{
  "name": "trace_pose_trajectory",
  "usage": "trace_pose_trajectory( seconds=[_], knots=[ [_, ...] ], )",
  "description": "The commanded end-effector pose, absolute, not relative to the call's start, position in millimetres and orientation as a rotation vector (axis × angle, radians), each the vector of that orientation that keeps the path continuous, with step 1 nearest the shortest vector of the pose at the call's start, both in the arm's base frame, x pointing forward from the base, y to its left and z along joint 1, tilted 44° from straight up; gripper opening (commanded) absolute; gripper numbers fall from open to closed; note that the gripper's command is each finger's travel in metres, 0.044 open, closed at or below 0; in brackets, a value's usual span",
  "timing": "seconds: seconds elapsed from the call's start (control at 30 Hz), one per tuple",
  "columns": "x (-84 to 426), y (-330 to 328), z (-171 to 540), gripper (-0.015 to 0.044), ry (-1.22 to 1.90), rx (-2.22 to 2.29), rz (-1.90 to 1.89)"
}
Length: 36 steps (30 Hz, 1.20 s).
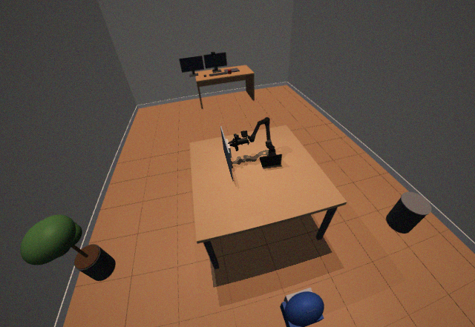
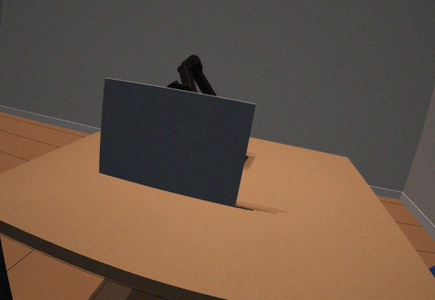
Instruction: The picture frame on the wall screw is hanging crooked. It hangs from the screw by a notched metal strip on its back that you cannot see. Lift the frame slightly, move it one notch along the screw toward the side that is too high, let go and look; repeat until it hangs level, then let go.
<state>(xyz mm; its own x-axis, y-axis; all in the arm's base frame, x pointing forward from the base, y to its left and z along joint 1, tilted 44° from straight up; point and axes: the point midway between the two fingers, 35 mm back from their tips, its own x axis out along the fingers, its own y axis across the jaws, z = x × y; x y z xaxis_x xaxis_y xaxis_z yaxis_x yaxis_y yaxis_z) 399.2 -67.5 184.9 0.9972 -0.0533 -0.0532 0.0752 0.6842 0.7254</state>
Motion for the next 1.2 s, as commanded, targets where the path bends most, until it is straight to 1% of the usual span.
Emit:
trace_pose_trajectory(
  seconds=[0.0, 0.13, 0.3, 0.63, 0.7, 0.83, 1.17],
  knots=[
    [399.2, -67.5, 184.9, 0.0157, 0.029, 0.81, -0.072],
    [399.2, -67.5, 184.9, 0.026, 0.029, 0.81, -0.072],
    [392.9, -67.9, 186.8, 0.026, 0.029, 0.801, -0.072],
    [305.0, -64.6, 189.8, 0.026, 0.036, 0.672, -0.064],
    [299.6, -63.8, 188.3, 0.026, 0.037, 0.663, -0.063],
    [304.9, -63.8, 193.9, 0.026, 0.031, 0.67, -0.066],
    [255.5, -39.1, 213.4, 0.026, 0.042, 0.503, -0.061]
  ],
)
